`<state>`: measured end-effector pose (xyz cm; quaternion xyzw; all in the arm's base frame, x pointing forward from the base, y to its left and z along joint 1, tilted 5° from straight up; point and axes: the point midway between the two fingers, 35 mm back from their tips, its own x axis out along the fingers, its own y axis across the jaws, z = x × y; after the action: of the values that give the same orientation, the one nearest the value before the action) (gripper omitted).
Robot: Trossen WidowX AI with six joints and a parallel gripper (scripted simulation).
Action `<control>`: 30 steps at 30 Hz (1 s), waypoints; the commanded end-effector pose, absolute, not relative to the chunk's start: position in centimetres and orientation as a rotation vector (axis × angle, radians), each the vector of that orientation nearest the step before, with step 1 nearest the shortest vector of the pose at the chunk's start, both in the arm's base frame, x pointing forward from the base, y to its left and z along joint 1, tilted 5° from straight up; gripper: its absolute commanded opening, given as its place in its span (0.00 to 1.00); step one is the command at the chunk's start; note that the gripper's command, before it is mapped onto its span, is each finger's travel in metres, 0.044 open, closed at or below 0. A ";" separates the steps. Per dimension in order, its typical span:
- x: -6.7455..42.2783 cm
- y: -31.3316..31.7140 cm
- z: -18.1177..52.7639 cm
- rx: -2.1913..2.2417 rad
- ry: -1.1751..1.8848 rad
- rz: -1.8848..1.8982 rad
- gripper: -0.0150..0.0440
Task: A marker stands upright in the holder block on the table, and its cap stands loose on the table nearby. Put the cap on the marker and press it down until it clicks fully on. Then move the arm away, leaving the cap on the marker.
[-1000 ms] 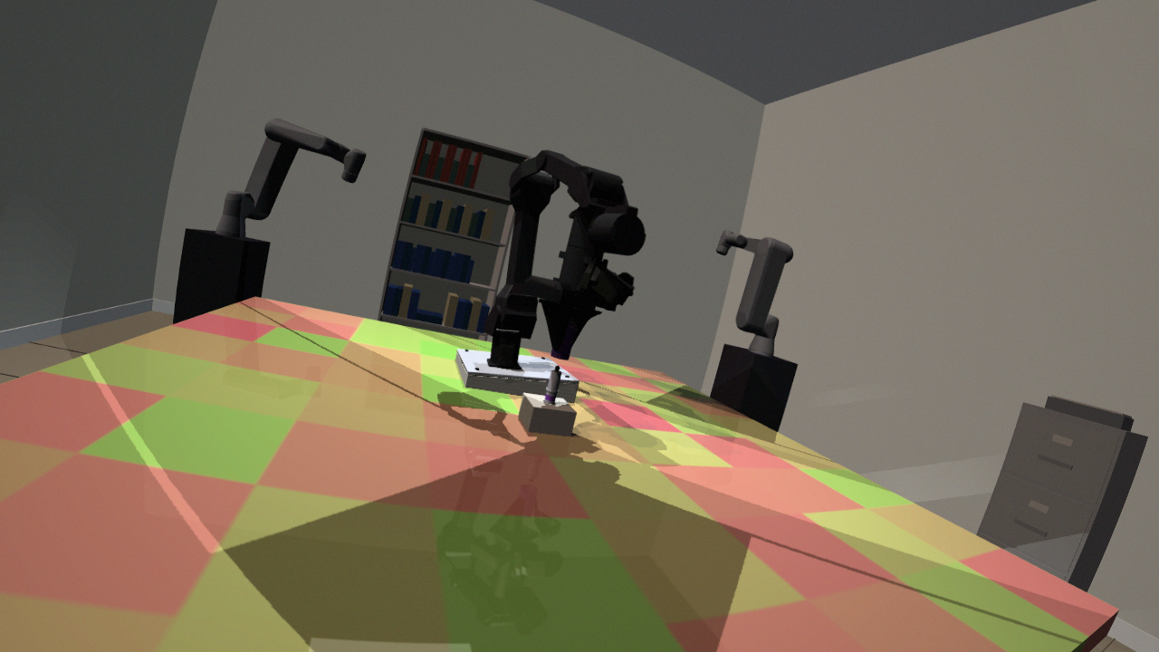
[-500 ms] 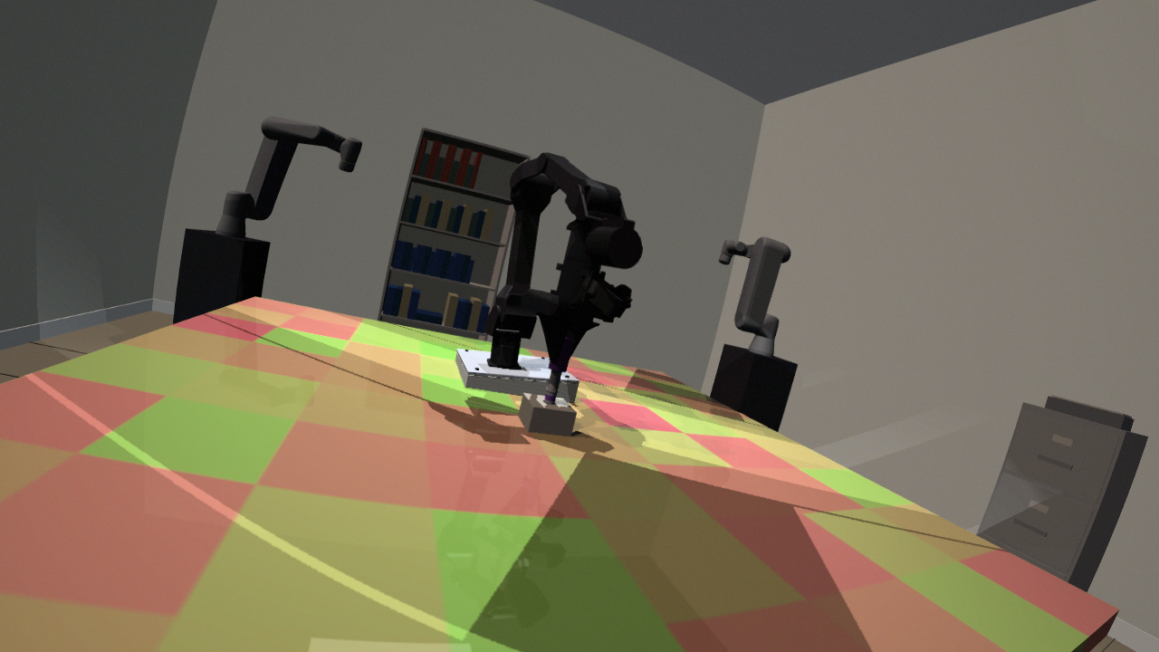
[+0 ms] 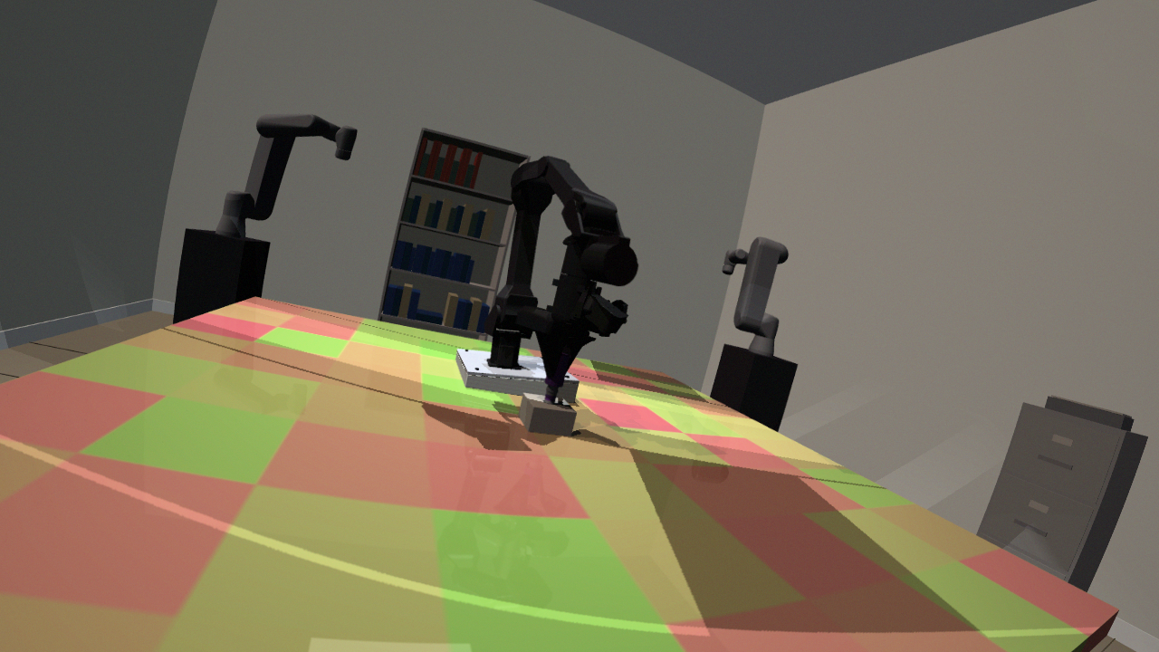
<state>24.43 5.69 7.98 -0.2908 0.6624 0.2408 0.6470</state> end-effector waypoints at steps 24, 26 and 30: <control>24.3 5.6 7.0 -0.661 1.508 0.548 0.83; 24.3 5.6 7.0 -0.661 1.508 0.548 0.92; 24.4 5.6 7.2 -0.661 1.508 0.548 1.00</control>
<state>24.33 5.60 7.01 -0.2906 0.6628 0.2410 0.6466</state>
